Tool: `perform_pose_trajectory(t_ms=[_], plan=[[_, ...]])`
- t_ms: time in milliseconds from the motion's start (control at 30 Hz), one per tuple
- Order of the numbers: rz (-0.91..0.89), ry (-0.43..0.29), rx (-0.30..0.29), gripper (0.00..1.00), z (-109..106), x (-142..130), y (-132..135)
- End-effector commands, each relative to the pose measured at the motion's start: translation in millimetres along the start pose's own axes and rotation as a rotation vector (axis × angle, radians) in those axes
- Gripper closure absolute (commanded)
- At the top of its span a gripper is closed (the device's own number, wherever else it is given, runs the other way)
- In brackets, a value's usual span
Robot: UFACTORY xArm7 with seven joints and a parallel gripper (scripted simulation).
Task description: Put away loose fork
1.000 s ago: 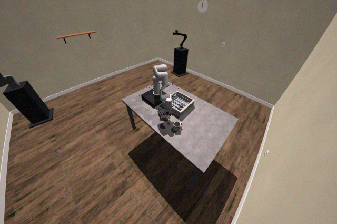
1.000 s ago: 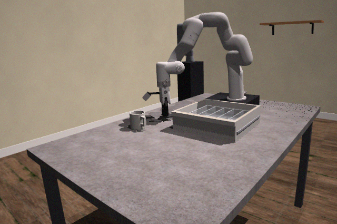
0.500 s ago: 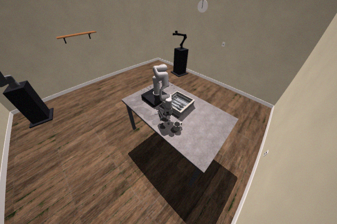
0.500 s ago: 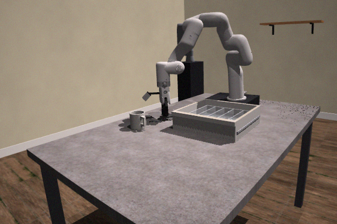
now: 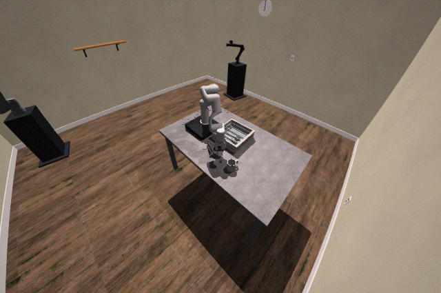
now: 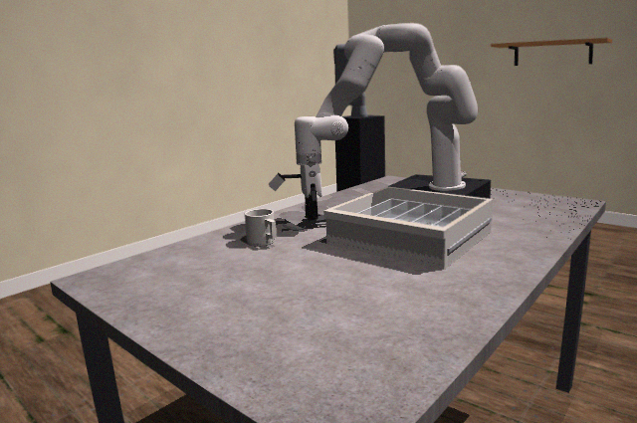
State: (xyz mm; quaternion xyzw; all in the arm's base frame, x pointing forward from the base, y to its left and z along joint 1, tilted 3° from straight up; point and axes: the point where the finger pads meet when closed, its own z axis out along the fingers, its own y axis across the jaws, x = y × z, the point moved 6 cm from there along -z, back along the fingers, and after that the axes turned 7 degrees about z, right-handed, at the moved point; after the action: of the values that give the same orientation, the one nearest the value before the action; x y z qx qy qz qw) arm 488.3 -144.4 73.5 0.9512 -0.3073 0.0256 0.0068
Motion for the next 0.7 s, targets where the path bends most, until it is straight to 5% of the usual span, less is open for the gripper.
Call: perform_pose_trajectory(t_ms=[0, 667], plan=[[0.000, 0.004, 0.002, 0.72, -1.7, 1.4, -0.5], [0.000, 0.004, 0.002, 0.72, 7.9, 1.5, -0.5]])
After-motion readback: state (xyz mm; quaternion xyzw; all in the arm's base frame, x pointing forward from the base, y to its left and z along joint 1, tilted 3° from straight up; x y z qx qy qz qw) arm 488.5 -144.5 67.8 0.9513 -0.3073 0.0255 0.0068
